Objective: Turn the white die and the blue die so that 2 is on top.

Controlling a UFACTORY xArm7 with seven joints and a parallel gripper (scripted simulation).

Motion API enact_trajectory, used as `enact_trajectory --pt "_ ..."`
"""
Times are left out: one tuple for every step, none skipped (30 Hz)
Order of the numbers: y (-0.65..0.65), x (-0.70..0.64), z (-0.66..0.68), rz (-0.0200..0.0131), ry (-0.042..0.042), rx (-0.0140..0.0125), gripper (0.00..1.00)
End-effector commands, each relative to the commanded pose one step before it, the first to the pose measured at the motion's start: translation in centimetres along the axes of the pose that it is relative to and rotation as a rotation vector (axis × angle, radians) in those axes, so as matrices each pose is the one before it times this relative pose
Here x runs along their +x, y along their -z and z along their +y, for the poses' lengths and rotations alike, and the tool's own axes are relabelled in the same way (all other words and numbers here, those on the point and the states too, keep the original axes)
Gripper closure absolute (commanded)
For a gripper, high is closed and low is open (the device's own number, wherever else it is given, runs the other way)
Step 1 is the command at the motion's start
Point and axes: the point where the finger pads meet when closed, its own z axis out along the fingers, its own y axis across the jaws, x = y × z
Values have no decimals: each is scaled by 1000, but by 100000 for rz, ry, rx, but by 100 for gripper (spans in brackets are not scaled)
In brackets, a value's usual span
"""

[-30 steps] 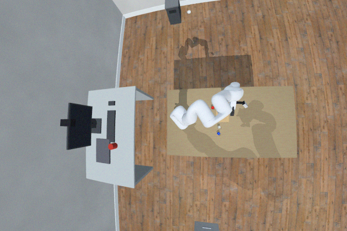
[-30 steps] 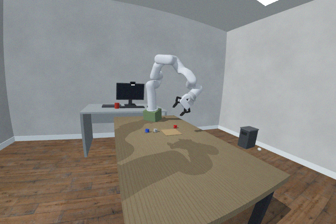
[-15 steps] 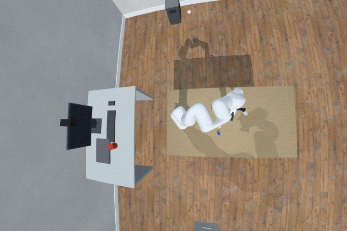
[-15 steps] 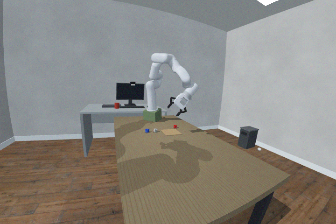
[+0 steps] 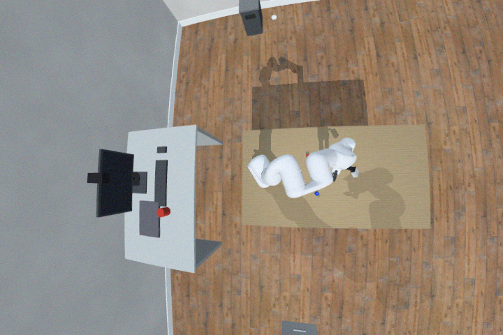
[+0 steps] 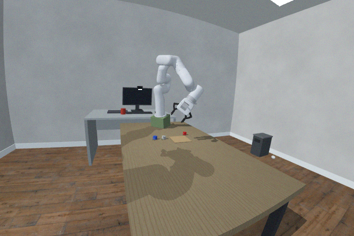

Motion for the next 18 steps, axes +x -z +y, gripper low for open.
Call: enact_trajectory --pt "73 173 74 92 -443 347 0" --pt "0 0 0 0 0 0 0" --pt "0 0 0 0 0 0 0" --pt "0 0 0 0 0 0 0" --pt "-2340 287 2550 -7849 -14053 6241 0" --pt "-11 3 14 -42 -77 34 0" --pt "-91 28 113 -339 -632 274 0" --pt "0 0 0 0 0 0 0" --pt "0 0 0 0 0 0 0" --pt "0 0 0 0 0 0 0" --pt "0 0 0 0 0 0 0" --pt "0 0 0 0 0 0 0" --pt "0 0 0 0 0 0 0" --pt "0 0 0 0 0 0 0" --pt "0 0 0 0 0 0 0" --pt "0 0 0 0 0 0 0" --pt "0 0 0 0 0 0 0" --pt "0 0 0 0 0 0 0"
